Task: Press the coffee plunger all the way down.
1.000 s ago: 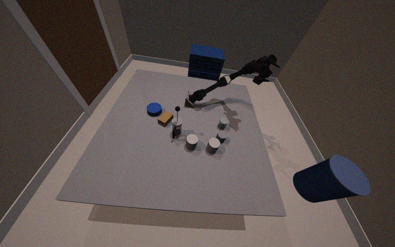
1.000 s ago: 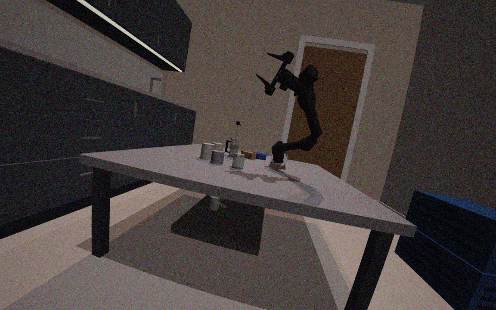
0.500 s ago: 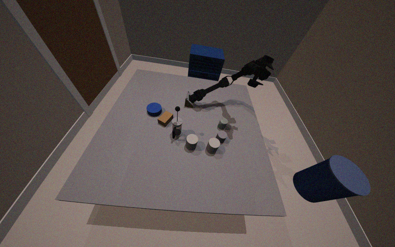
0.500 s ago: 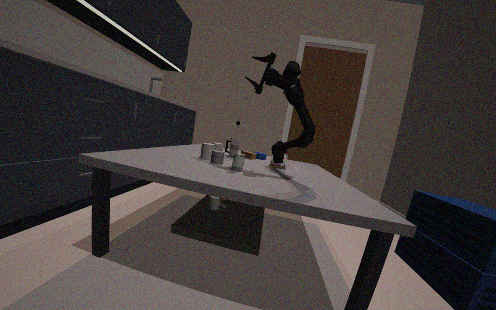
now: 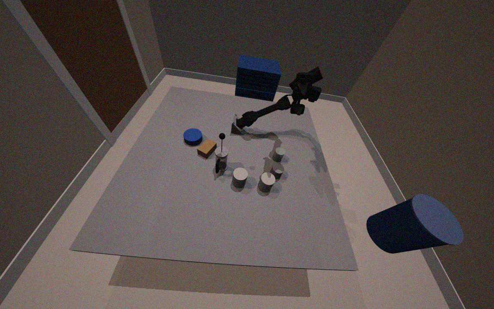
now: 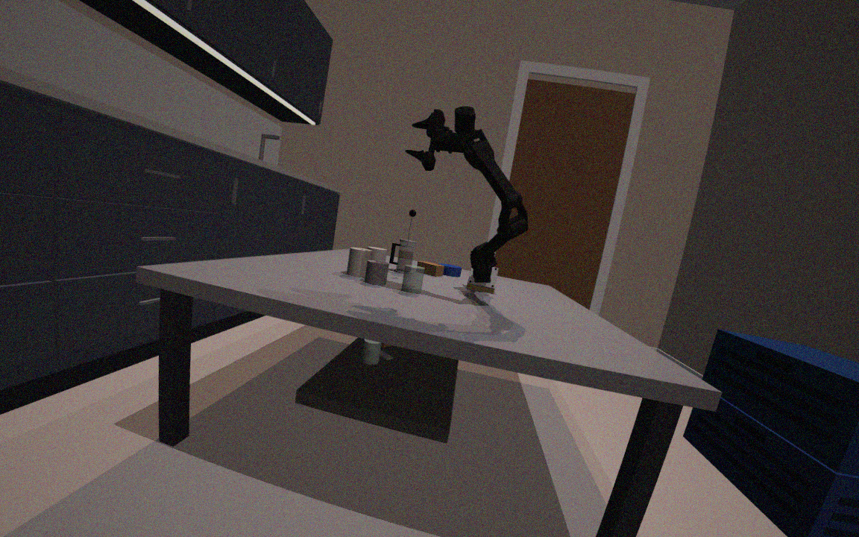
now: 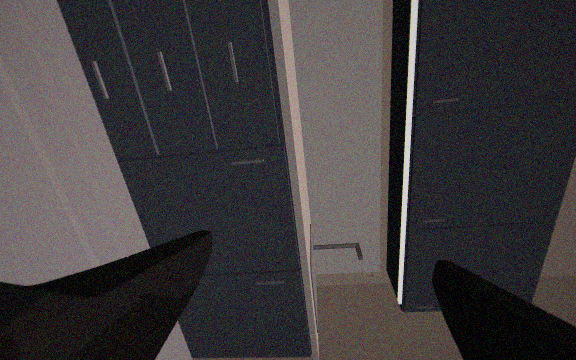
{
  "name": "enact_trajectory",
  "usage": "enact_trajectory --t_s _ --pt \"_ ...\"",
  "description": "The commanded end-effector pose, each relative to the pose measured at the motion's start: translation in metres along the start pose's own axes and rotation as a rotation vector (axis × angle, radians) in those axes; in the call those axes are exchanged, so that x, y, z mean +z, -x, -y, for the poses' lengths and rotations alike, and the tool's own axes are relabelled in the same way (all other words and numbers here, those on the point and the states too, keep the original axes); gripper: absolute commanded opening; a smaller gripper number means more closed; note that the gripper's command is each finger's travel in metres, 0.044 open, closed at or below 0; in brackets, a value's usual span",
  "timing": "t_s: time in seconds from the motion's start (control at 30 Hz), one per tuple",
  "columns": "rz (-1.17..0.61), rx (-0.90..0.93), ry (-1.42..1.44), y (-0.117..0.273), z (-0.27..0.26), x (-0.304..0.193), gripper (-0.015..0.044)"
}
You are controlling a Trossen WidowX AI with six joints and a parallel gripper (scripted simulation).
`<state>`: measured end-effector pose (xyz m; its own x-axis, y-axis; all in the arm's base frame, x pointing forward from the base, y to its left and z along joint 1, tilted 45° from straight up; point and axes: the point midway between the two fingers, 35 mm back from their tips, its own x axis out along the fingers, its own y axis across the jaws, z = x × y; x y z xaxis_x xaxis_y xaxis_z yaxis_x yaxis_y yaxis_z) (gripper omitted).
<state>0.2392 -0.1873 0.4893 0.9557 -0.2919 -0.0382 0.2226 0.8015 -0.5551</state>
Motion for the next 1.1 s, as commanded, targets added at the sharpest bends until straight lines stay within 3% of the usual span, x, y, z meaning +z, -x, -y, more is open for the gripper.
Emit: enact_trajectory --t_s 0.0,0.3,0.53,1.07 --pt "-0.111 0.082 -0.198 -0.026 -0.002 -0.064 0.044" --pt "-0.347 0.203 -0.725 -0.046 -0.02 -0.207 0.044" --pt "-0.493 0.268 -1.291 -0.033 -0.056 -0.315 0.044" --pt "-0.498 0.277 -1.347 -0.031 -0.118 -0.331 0.044"
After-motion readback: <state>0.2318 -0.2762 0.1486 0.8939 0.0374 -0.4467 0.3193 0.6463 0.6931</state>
